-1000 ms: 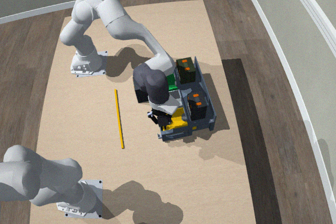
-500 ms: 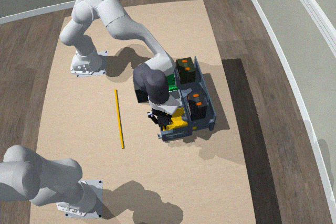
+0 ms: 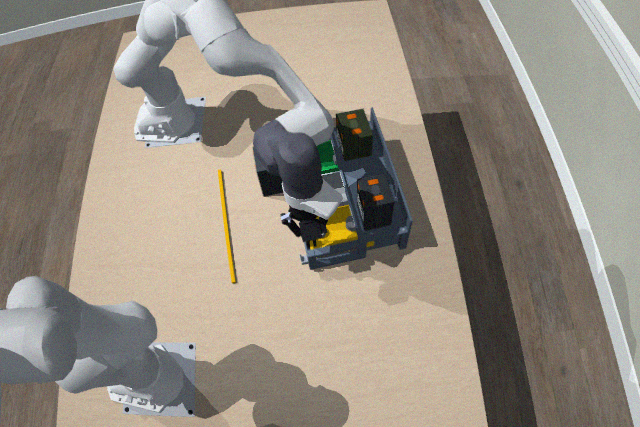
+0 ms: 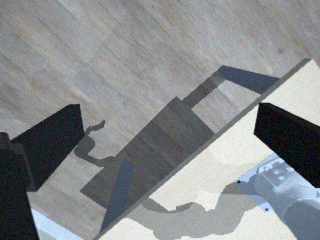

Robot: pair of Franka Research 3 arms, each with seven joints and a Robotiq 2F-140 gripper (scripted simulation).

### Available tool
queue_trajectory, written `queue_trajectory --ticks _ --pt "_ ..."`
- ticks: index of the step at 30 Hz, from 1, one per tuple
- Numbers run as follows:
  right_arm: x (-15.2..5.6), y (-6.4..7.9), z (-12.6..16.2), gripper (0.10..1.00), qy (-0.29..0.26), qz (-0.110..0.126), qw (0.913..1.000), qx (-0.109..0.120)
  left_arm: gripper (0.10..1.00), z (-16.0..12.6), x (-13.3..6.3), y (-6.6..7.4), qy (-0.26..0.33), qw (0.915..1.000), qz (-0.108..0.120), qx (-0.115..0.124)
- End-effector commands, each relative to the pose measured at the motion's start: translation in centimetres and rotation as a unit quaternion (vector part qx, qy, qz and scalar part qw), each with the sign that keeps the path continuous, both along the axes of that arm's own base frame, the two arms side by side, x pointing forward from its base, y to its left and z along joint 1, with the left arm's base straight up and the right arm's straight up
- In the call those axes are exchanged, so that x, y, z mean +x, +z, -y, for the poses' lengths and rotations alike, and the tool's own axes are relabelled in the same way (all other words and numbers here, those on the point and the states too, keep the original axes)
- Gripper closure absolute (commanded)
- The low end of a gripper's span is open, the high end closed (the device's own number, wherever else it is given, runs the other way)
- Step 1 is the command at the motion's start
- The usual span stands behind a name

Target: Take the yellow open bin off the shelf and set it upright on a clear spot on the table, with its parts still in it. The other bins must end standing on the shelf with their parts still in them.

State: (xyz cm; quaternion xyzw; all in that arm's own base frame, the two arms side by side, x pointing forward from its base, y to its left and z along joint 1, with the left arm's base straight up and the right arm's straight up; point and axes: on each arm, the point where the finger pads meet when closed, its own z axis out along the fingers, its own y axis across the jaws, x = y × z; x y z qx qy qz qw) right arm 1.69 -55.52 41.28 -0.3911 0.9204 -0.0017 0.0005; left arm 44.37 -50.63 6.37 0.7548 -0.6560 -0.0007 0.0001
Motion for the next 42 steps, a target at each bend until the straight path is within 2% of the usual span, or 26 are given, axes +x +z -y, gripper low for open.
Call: queue_trajectory --ticks 1,42 --pt "0.0 0.0 0.0 0.098 0.0 0.0 1.0 0.0 0.999 0.0 0.0 -0.1 0.001 1.0 0.001 0.0" --pt "0.0 0.0 0.0 0.098 0.0 0.0 1.0 0.0 0.999 0.0 0.0 1.1 0.001 1.0 0.001 0.0"
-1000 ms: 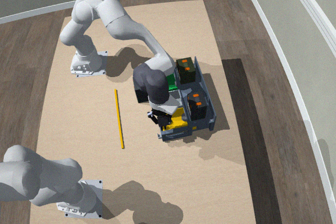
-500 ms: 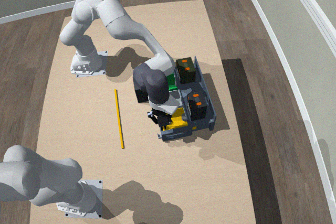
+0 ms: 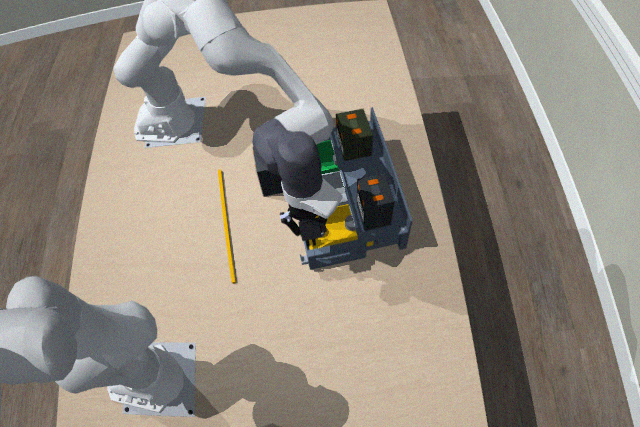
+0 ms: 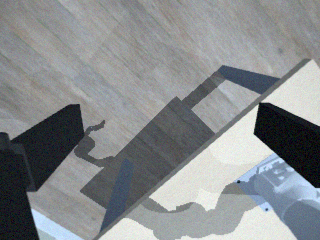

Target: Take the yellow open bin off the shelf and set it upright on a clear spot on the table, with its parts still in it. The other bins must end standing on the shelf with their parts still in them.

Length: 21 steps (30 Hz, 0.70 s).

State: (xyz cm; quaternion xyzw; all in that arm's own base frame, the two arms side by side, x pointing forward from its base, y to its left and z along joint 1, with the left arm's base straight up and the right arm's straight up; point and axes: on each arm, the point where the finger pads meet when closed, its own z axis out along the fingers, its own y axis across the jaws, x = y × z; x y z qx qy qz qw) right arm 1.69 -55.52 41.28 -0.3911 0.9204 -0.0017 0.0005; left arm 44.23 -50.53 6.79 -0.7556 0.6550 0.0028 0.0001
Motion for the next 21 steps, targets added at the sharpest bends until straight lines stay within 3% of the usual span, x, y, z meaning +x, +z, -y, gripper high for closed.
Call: queue_trajectory --ticks 1,21 --pt "0.0 0.01 0.0 0.098 0.0 0.0 1.0 0.0 0.999 0.14 0.14 0.72 0.0 1.0 0.002 -0.002" --pt "0.0 0.01 0.0 0.098 0.0 0.0 1.0 0.0 0.999 0.14 0.14 1.51 0.0 1.0 0.002 -0.002"
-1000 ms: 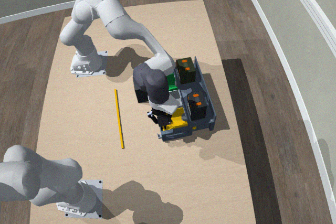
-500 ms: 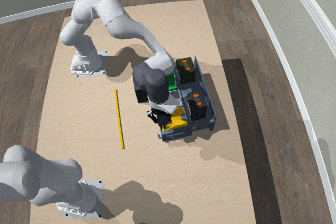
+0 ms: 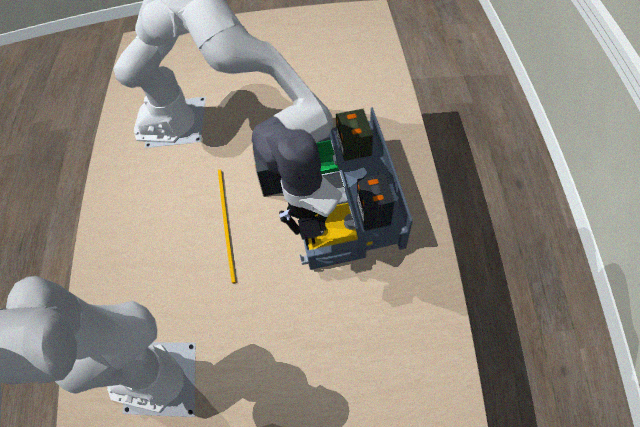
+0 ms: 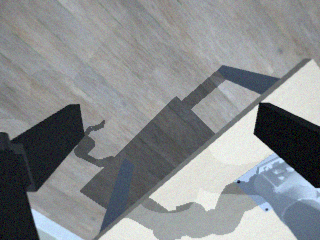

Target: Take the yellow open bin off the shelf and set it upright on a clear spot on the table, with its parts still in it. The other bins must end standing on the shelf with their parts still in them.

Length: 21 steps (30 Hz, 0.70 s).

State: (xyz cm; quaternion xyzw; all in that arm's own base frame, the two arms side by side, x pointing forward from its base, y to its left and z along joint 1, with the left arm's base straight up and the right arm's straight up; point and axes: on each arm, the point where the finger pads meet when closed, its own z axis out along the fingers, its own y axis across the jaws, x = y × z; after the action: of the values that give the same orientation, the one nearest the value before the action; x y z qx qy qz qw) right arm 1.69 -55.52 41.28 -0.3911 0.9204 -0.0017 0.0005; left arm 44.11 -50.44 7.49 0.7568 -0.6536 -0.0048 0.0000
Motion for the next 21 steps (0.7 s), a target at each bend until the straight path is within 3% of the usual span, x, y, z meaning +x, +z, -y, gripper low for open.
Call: queue_trajectory --ticks 1,21 --pt "0.0 0.01 0.0 0.098 0.0 0.0 1.0 0.0 0.999 0.22 0.26 0.84 -0.002 1.0 0.004 -0.003" --pt "0.0 0.01 0.0 0.098 0.0 0.0 1.0 0.0 0.999 0.22 0.26 1.13 -0.002 1.0 0.004 -0.003"
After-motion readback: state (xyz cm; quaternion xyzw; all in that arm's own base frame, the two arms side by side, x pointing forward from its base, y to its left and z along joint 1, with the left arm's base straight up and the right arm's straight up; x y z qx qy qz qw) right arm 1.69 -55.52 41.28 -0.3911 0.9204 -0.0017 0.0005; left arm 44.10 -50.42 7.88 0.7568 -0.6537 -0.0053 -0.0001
